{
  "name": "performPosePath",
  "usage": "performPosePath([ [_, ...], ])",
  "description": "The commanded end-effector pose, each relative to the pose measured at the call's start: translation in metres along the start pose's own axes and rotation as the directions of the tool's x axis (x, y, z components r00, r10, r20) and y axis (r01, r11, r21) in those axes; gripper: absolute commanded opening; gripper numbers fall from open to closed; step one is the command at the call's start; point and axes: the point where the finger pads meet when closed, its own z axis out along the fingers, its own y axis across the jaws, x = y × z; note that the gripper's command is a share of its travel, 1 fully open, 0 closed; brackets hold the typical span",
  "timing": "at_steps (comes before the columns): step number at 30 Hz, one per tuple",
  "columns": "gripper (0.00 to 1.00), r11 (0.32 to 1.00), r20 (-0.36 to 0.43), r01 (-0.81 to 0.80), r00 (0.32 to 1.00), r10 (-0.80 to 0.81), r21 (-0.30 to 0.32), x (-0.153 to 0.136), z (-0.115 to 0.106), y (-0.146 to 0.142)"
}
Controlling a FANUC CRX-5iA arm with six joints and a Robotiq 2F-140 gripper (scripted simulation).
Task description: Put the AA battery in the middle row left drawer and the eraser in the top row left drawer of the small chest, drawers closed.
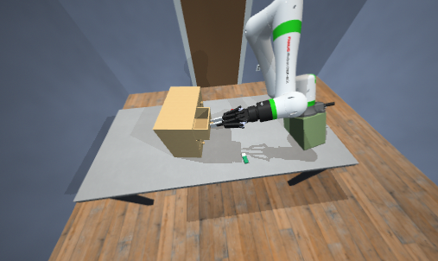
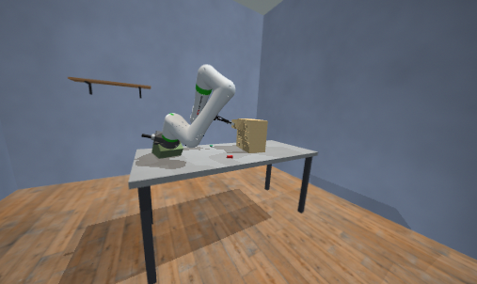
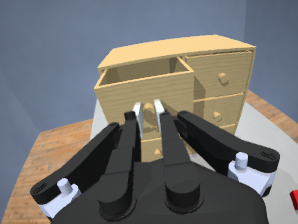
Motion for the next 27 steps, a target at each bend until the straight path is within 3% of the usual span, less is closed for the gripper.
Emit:
performPosePath([
  [1,0.15,1.0,0.0,0.0,1.0,0.0,0.0,0.0,0.0,0.0],
  [14,0.2,1.0,0.0,0.0,1.0,0.0,0.0,0.0,-0.002,0.0],
  [19,0.2,1.0,0.0,0.0,1.0,0.0,0.0,-0.004,-0.011,0.0],
  [27,0.2,1.0,0.0,0.0,1.0,0.0,0.0,-0.016,-0.044,0.0],
])
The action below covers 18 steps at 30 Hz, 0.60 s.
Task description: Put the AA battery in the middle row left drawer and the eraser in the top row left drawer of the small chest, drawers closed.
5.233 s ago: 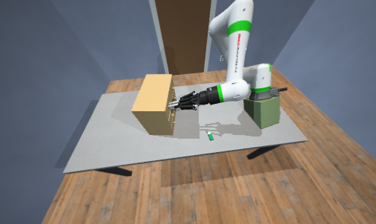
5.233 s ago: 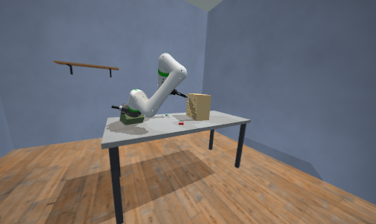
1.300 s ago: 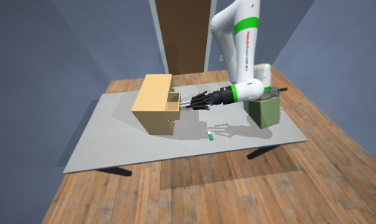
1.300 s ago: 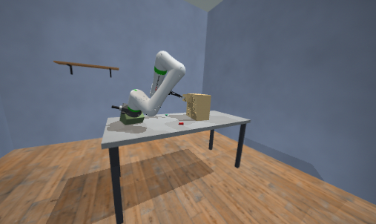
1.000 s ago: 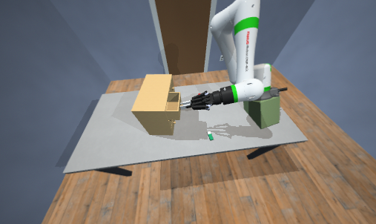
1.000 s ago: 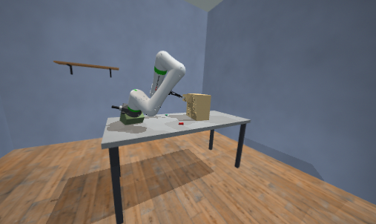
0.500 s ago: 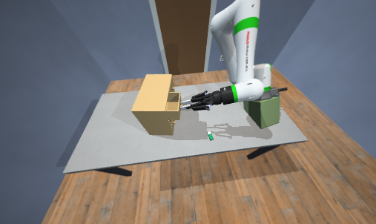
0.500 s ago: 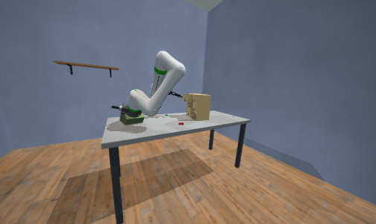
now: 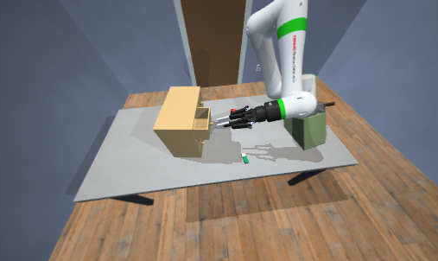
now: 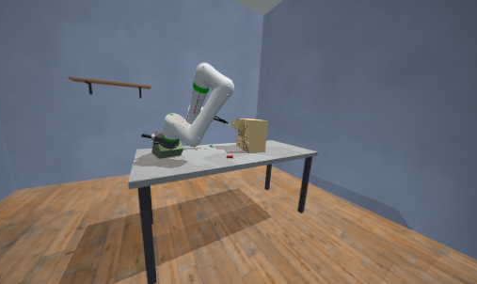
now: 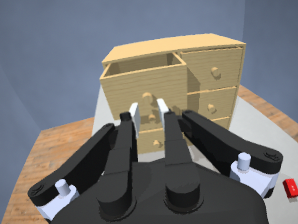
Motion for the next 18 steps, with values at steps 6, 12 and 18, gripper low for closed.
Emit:
performPosePath([
  [6,0.2,1.0,0.001,-0.001,1.0,0.001,-0.001,-0.005,-0.015,0.0],
  [12,0.2,1.0,0.001,-0.001,1.0,0.001,-0.001,-0.004,-0.026,0.0],
  [18,0.2,1.0,0.001,-0.001,1.0,0.001,-0.001,-0.003,-0.057,0.0],
])
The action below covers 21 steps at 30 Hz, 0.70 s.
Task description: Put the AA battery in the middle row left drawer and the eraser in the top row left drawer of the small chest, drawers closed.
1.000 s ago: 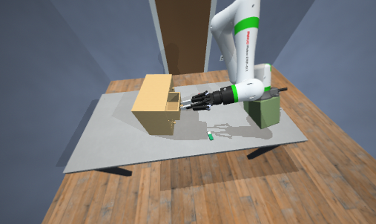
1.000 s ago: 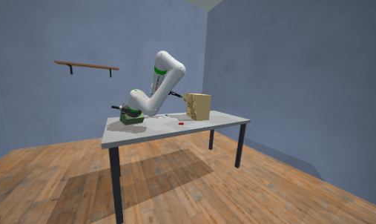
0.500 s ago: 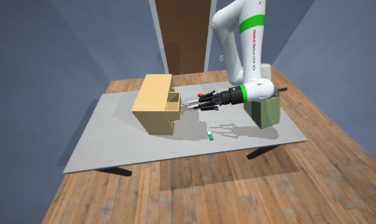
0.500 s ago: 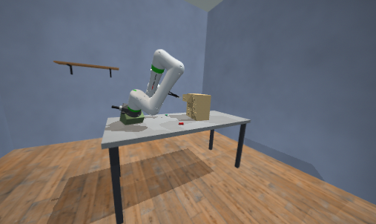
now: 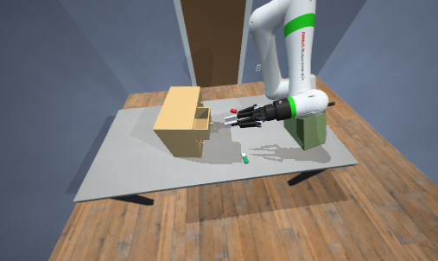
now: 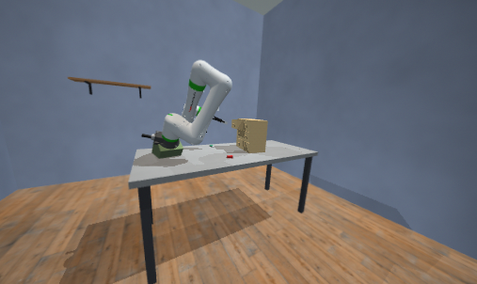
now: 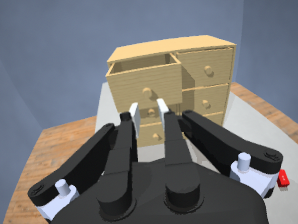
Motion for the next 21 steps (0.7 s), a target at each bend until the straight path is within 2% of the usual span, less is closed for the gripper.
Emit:
performPosePath([
  [1,0.2,1.0,0.002,-0.001,1.0,0.001,-0.003,0.001,-0.022,0.0],
  [10,0.2,1.0,0.005,0.0,1.0,0.0,-0.003,0.001,-0.028,0.0],
  [13,0.2,1.0,0.033,0.001,0.999,-0.001,-0.009,0.004,-0.03,0.001],
  [17,0.2,1.0,0.153,0.0,0.988,0.001,-0.005,0.009,-0.043,0.001],
  [21,0.2,1.0,0.37,0.0,0.929,0.003,-0.007,0.02,-0.067,0.001],
])
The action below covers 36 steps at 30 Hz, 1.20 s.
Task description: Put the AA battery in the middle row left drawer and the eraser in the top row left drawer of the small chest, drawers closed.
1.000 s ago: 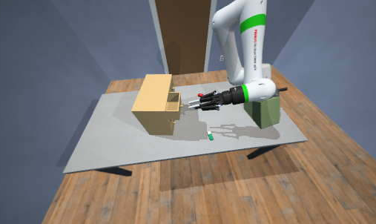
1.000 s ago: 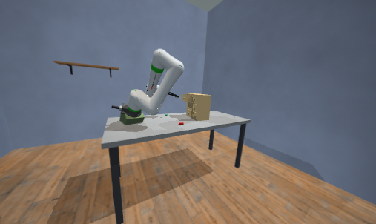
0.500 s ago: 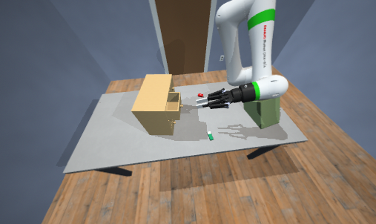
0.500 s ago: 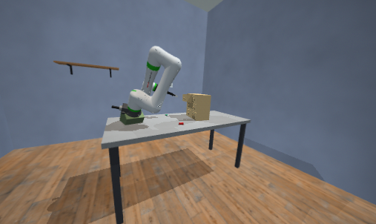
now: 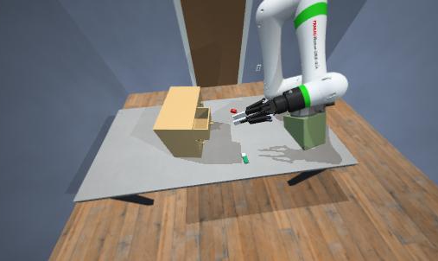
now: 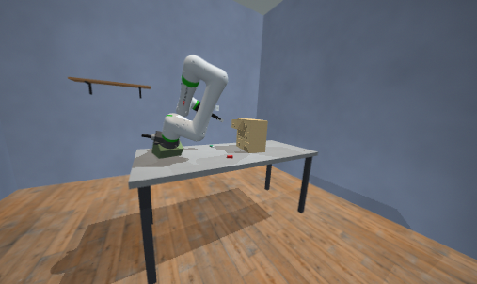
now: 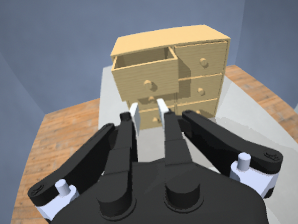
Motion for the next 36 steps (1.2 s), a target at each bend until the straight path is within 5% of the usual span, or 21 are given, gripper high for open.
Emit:
performPosePath([
  [1,0.2,1.0,0.275,0.006,0.962,0.0,-0.022,0.012,-0.031,0.002],
  [4,0.2,1.0,0.3,0.004,0.954,0.0,-0.014,0.014,-0.041,0.001],
  [5,0.2,1.0,0.374,0.0,0.927,0.003,-0.008,0.017,-0.05,0.001],
  [15,0.2,0.997,0.635,-0.041,0.772,-0.006,0.058,0.034,-0.115,-0.002],
  [21,0.2,0.998,0.734,-0.041,0.679,-0.009,0.05,0.035,-0.118,-0.002],
  [22,0.2,0.999,0.797,-0.035,0.604,-0.008,0.036,0.035,-0.118,-0.002],
  [27,0.2,1.0,0.885,0.006,0.465,0.005,-0.009,0.035,-0.118,-0.002],
  [36,0.2,1.0,0.885,0.006,0.465,0.005,-0.009,0.035,-0.118,-0.002],
])
